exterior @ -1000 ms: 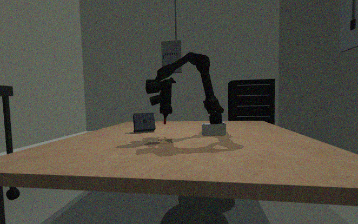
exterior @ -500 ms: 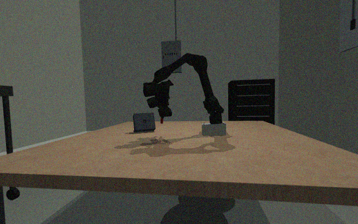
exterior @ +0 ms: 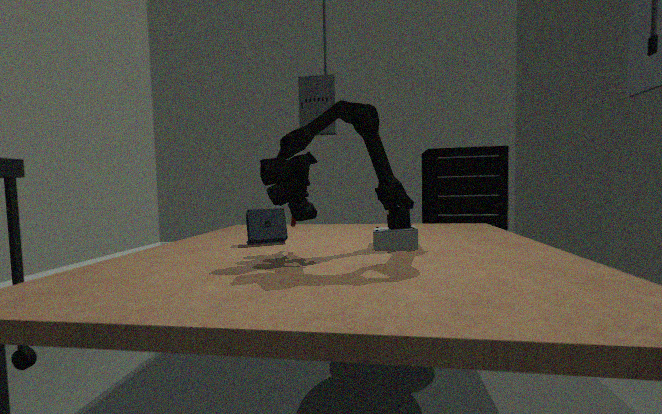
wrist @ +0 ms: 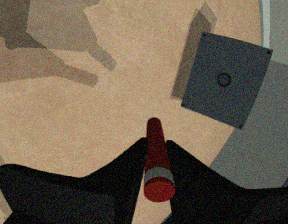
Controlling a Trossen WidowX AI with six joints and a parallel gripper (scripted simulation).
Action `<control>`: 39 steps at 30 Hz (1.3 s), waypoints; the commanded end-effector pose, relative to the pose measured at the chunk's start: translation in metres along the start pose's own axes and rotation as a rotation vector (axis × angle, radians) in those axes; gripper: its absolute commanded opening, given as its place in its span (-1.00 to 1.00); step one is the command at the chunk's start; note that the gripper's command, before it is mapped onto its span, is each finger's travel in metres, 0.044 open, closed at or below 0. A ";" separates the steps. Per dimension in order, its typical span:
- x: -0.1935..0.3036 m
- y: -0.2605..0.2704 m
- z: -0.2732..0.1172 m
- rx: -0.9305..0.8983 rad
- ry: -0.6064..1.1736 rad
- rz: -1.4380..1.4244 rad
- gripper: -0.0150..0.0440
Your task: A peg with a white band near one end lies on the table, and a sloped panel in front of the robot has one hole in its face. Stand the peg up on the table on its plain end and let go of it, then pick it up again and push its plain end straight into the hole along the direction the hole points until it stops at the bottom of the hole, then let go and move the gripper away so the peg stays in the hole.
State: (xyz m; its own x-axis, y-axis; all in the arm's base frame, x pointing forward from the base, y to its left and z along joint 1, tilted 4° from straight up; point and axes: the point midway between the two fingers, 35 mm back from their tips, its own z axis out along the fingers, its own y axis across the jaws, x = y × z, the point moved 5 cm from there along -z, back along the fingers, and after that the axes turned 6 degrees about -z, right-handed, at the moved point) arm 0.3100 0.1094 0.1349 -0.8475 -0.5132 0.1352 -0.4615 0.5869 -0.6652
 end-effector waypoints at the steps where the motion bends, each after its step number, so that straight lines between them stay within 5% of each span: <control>1: -0.003 -0.002 0.001 0.036 0.007 -0.044 -0.49; 39: -0.033 -0.012 0.017 0.332 0.116 -0.455 -0.49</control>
State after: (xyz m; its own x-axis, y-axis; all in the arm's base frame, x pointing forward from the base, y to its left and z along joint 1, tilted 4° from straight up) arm 0.3459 0.1097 0.1261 -0.6196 -0.5872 0.5209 -0.6943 0.1004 -0.7126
